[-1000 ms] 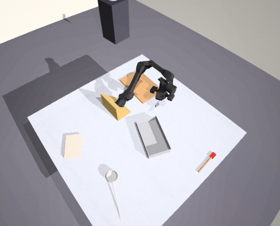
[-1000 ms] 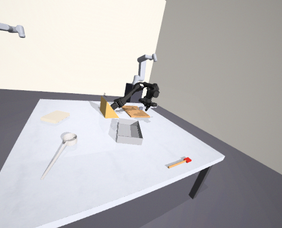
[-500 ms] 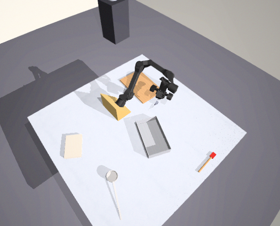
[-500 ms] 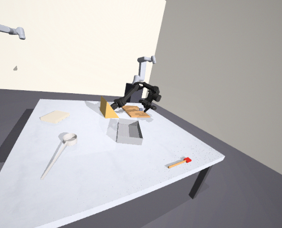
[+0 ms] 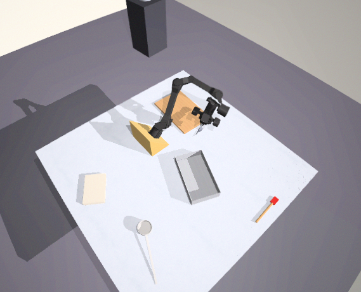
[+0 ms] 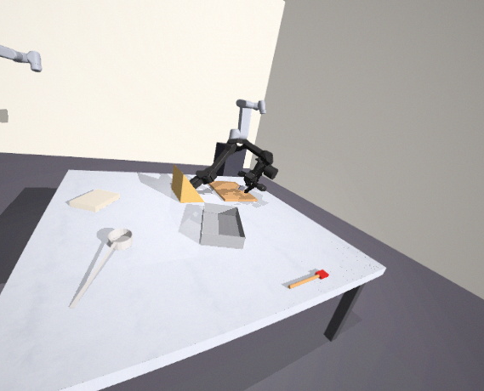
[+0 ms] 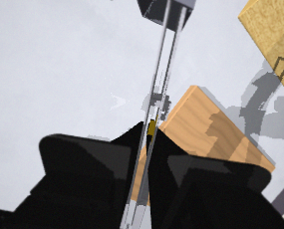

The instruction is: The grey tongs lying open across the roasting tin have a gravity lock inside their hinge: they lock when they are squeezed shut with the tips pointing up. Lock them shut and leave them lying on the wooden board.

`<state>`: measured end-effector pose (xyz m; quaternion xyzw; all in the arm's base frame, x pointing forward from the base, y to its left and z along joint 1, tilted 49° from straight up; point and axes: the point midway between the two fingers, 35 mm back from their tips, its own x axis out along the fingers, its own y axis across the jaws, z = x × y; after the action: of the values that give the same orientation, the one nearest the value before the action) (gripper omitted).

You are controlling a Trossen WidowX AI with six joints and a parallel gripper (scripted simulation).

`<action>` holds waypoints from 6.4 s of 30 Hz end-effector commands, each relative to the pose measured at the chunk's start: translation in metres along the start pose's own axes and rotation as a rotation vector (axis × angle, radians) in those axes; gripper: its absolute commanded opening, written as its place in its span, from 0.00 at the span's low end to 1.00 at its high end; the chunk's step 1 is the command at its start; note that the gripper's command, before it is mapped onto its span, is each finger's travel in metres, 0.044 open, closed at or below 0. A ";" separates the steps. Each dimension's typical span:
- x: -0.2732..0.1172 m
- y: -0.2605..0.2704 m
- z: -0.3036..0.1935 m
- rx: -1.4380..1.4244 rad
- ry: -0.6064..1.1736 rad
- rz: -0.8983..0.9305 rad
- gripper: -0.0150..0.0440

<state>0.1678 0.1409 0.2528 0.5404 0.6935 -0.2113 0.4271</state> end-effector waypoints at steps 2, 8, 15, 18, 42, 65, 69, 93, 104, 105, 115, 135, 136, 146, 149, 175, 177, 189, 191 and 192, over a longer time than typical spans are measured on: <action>0.002 -0.006 -0.007 -0.025 -0.024 -0.010 0.00; 0.003 -0.008 -0.010 -0.039 -0.033 -0.012 0.00; 0.008 -0.017 -0.020 -0.084 -0.074 -0.026 0.00; 0.010 -0.024 -0.026 -0.109 -0.088 -0.032 0.00; 0.017 -0.059 -0.053 -0.234 -0.187 -0.038 0.00; 0.017 -0.092 -0.069 -0.343 -0.247 0.002 0.00; 0.017 -0.098 -0.071 -0.352 -0.254 0.015 0.00; 0.006 -0.132 -0.083 -0.403 -0.228 0.123 0.00; -0.001 -0.144 -0.087 -0.415 -0.174 0.175 0.00; -0.002 -0.145 -0.088 -0.415 -0.168 0.179 0.00; -0.009 -0.154 -0.092 -0.414 -0.095 0.219 0.00; -0.025 -0.170 -0.103 -0.382 0.103 0.256 0.00; -0.026 -0.171 -0.103 -0.380 0.114 0.256 0.00; -0.029 -0.174 -0.105 -0.370 0.158 0.254 0.00; -0.029 -0.174 -0.104 -0.372 0.180 0.249 0.00; -0.033 -0.173 -0.092 -0.368 0.620 0.173 0.00; -0.034 -0.173 -0.091 -0.363 0.652 0.168 0.00; -0.034 -0.171 -0.085 -0.318 0.837 0.138 0.00; -0.034 -0.171 -0.084 -0.308 0.866 0.134 0.00; -0.033 -0.171 -0.084 -0.303 0.881 0.131 0.00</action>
<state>-0.0203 0.1294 0.2986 0.5522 0.7945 0.1633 0.1928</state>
